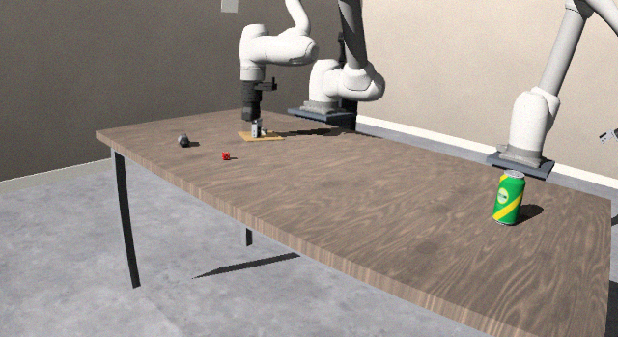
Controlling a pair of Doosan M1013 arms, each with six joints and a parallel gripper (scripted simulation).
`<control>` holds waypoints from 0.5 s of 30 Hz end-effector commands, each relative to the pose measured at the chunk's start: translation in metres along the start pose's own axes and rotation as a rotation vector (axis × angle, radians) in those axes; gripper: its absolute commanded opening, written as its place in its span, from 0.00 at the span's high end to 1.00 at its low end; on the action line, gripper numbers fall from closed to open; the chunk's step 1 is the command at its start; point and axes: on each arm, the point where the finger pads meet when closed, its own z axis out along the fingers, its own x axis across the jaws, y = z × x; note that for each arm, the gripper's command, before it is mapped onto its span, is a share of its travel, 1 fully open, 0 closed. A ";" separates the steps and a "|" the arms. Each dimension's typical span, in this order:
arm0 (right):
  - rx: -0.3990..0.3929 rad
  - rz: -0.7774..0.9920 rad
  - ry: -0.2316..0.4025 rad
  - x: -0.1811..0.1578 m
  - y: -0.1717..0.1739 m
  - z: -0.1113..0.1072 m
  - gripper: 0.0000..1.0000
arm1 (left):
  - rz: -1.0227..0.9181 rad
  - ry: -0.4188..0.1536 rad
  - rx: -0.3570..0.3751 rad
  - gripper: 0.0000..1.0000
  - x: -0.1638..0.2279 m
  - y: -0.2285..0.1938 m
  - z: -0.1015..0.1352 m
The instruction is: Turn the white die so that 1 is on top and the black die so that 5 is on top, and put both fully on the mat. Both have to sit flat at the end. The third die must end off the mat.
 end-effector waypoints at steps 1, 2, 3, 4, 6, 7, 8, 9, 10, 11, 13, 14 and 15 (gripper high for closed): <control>0.000 0.000 0.001 0.000 0.000 -0.001 0.54 | 0.000 0.000 -0.001 0.00 0.000 0.000 0.000; 0.000 0.000 0.001 0.000 0.000 -0.001 0.54 | 0.000 0.000 -0.001 0.00 0.000 0.000 0.000; 0.000 0.000 0.001 0.000 0.000 -0.001 0.48 | 0.000 0.000 -0.001 0.00 0.000 0.000 0.000; 0.000 0.000 0.001 0.000 0.000 -0.001 0.48 | 0.000 0.000 -0.001 0.00 0.000 0.000 0.000; 0.000 0.000 0.001 0.000 0.000 -0.001 0.48 | 0.000 0.000 -0.001 0.00 0.000 0.000 0.000; 0.000 0.000 0.001 0.000 0.000 -0.001 0.48 | 0.000 0.000 -0.001 0.00 0.000 0.000 0.000; 0.000 0.000 0.001 0.000 0.000 -0.001 0.42 | 0.000 0.000 -0.001 0.00 0.000 0.000 0.000; 0.000 0.000 0.001 0.000 0.000 -0.001 0.42 | 0.000 0.000 -0.001 0.00 0.000 0.000 0.000; 0.000 0.000 0.001 0.000 0.000 -0.001 0.42 | 0.000 0.000 -0.001 0.00 0.000 0.000 0.000; 0.000 0.000 0.001 0.000 0.000 -0.001 0.36 | 0.000 0.000 -0.001 0.00 0.000 0.000 0.000; 0.000 0.000 0.001 0.000 0.000 -0.001 0.36 | 0.000 0.000 -0.001 0.00 0.000 0.000 0.000; 0.000 0.000 0.001 0.000 0.000 -0.001 0.30 | 0.000 0.000 -0.001 0.00 0.000 0.000 0.000; 0.000 0.000 0.001 0.000 0.000 -0.001 0.30 | 0.000 0.000 -0.001 0.00 0.000 0.000 0.000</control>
